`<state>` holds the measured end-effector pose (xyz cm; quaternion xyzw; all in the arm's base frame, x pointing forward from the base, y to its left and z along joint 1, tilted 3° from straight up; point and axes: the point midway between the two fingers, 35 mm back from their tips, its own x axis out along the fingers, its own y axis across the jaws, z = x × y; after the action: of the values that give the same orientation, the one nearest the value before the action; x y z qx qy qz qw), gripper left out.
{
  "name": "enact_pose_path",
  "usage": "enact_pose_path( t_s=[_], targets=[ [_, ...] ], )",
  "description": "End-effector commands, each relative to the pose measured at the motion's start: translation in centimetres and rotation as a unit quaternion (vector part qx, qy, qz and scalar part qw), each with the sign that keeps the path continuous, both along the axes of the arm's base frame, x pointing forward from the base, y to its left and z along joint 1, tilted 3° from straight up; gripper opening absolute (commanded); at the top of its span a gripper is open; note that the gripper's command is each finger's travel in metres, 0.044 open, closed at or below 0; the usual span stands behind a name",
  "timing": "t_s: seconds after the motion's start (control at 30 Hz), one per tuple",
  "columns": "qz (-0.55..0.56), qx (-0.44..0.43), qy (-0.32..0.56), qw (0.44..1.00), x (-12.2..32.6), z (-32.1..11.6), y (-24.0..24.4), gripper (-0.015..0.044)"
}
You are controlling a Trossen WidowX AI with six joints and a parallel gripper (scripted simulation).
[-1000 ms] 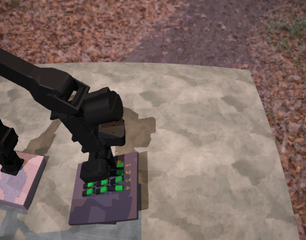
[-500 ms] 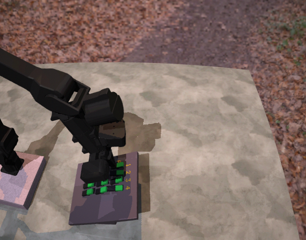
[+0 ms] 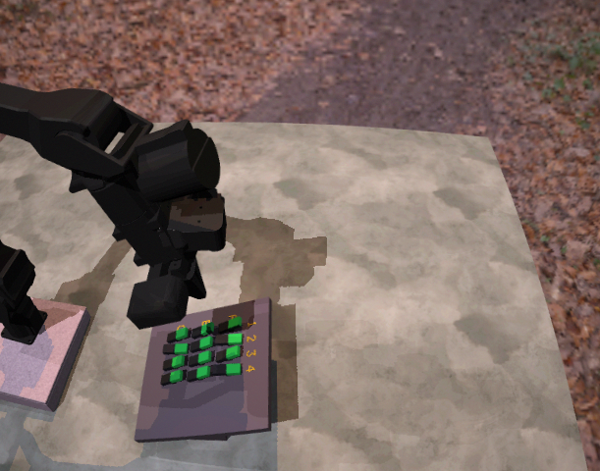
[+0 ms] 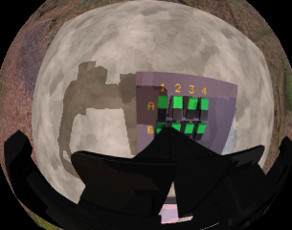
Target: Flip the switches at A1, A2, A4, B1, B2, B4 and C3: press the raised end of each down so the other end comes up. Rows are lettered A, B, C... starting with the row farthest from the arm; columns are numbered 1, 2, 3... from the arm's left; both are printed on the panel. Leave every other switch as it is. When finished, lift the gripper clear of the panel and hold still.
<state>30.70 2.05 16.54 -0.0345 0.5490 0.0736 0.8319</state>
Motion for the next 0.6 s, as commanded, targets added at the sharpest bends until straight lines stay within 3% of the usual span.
enact_pose_path(
  t_s=[0.0, 0.57],
  targets=[
    [0.002, -0.002, 0.009, 1.000, -0.2, 0.1, -0.8, 0.0000],
    [0.002, 0.000, -0.005, 1.000, 1.3, -3.2, -2.0, 0.0000]
  ],
)
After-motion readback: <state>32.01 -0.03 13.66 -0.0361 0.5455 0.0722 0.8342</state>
